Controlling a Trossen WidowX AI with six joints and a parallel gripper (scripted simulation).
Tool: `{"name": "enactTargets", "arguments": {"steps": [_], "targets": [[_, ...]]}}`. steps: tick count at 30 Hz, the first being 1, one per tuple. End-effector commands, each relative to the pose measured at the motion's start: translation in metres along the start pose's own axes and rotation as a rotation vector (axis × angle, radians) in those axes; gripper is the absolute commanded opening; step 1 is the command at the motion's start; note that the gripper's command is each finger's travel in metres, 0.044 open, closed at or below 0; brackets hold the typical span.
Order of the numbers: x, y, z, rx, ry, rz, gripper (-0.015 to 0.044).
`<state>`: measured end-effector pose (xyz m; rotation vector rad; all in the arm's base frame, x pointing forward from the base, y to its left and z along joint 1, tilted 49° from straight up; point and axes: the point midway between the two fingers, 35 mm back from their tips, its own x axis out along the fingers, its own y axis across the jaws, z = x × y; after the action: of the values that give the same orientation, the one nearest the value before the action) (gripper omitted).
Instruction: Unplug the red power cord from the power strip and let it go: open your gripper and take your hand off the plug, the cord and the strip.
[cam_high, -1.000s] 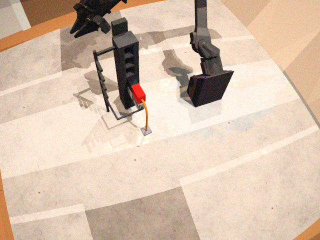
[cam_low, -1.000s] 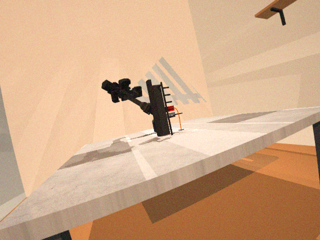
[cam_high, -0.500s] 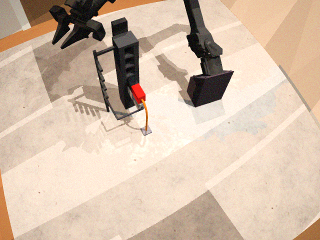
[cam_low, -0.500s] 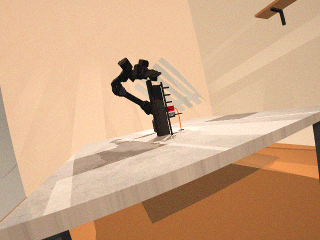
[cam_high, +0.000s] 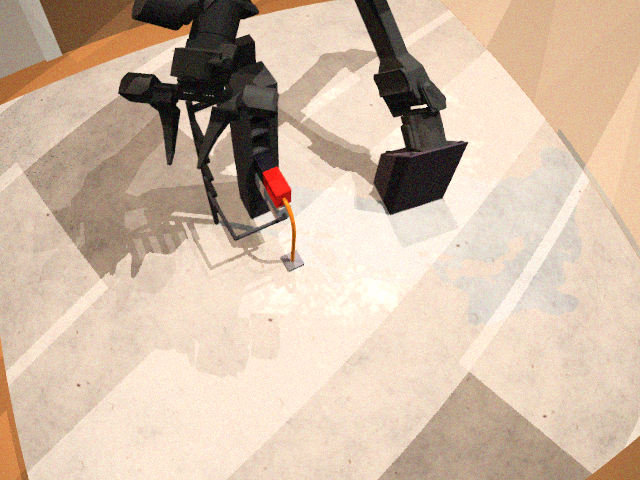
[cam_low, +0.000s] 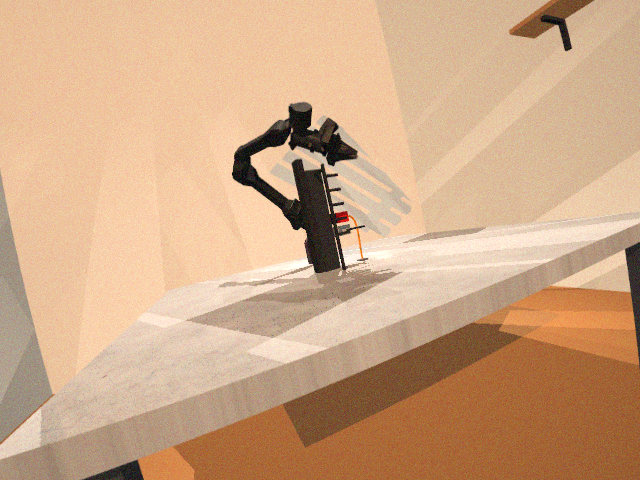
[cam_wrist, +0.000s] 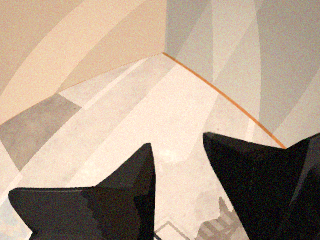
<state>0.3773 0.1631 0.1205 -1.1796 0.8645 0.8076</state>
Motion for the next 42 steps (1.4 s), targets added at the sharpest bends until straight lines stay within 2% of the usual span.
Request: {"name": "enactTargets", "arguments": {"steps": [1, 8, 14, 42], "targets": [[0.024, 0.032, -0.017, -0.039, 0.155, 0.101, 0.0160], [0.051, 0.092, -0.062, -0.163, 0.528, 0.264, 0.0160], [0.047, 0.134, -0.110, -0.447, 0.923, 0.402, 0.0160], [0.029, 0.120, -0.124, -0.460, 0.938, 0.406, 0.0160]]}}
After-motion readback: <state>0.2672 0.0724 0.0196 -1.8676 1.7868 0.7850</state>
